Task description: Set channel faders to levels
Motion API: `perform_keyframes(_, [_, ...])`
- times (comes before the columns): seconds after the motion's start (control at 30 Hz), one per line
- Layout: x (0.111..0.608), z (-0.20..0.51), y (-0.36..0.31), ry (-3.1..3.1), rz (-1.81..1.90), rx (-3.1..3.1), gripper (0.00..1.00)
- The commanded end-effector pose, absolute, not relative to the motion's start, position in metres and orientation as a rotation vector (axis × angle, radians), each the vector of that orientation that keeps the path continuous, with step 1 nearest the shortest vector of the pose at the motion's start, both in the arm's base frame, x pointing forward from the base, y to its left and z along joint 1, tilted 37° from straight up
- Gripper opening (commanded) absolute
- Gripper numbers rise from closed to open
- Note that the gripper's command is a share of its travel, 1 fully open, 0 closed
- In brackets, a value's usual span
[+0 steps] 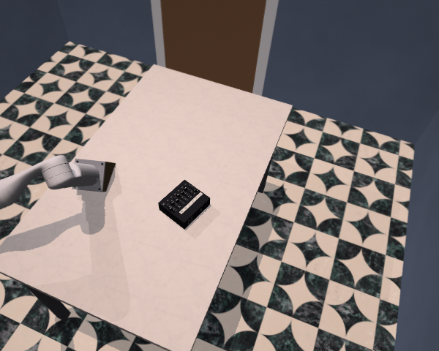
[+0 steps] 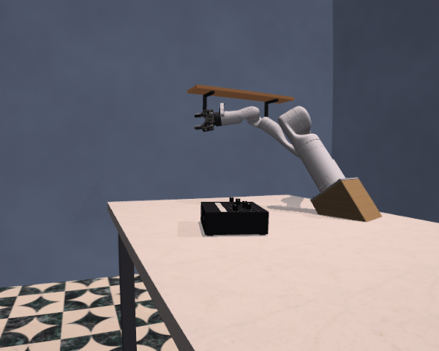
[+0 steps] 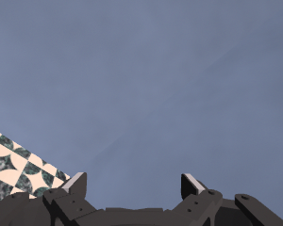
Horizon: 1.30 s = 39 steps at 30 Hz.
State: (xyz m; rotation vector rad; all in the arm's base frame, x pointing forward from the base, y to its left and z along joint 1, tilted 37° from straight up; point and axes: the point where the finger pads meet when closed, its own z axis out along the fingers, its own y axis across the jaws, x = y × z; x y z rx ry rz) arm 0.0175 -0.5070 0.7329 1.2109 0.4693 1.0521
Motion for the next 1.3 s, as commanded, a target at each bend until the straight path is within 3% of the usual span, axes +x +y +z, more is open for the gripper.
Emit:
perform_keyframes(0.0, [0.018, 0.734, -0.506, 0.470, 1.051, 1.209, 1.00])
perform_keyframes(0.8, [0.023, 0.737, -0.502, 0.486, 1.044, 1.207, 1.00])
perform_keyframes(1.27, [0.084, 0.766, -0.448, 0.662, 0.964, 1.179, 1.00])
